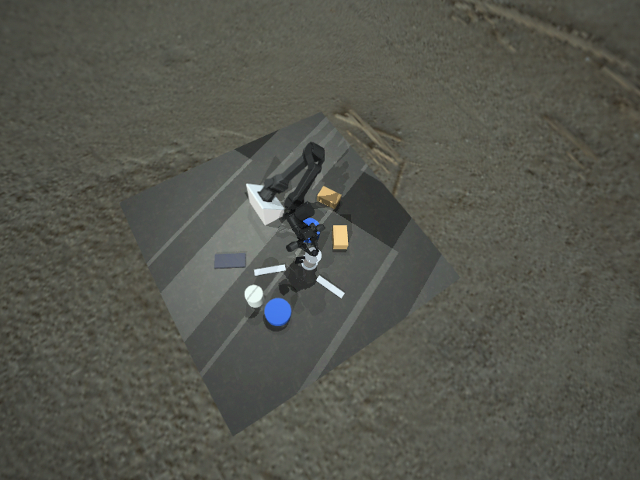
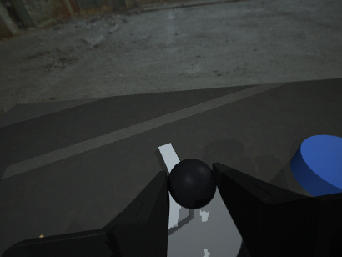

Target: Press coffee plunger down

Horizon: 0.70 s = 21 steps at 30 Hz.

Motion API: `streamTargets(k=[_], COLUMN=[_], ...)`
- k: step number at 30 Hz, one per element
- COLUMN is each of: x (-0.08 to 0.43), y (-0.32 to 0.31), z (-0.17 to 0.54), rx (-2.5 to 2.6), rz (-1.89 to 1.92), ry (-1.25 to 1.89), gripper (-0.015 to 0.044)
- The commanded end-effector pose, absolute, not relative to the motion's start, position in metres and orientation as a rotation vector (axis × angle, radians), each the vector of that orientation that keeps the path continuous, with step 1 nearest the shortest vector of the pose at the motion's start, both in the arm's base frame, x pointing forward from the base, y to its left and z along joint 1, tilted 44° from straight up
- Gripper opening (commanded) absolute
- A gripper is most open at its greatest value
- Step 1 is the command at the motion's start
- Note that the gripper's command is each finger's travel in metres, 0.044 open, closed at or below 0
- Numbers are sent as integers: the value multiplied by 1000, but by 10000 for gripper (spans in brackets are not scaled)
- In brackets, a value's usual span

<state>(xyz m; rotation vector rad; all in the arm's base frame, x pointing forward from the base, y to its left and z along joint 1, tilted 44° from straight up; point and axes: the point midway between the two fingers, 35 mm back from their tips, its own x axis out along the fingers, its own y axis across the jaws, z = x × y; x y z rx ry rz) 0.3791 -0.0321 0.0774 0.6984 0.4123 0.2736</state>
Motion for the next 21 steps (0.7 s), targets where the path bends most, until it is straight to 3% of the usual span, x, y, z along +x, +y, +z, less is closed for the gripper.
streamTargets(k=[1,21], x=[378,381], y=[-23,-25], z=[68,68], rx=[719,719], rz=[293,293], ry=[451,451], gripper=[125,125])
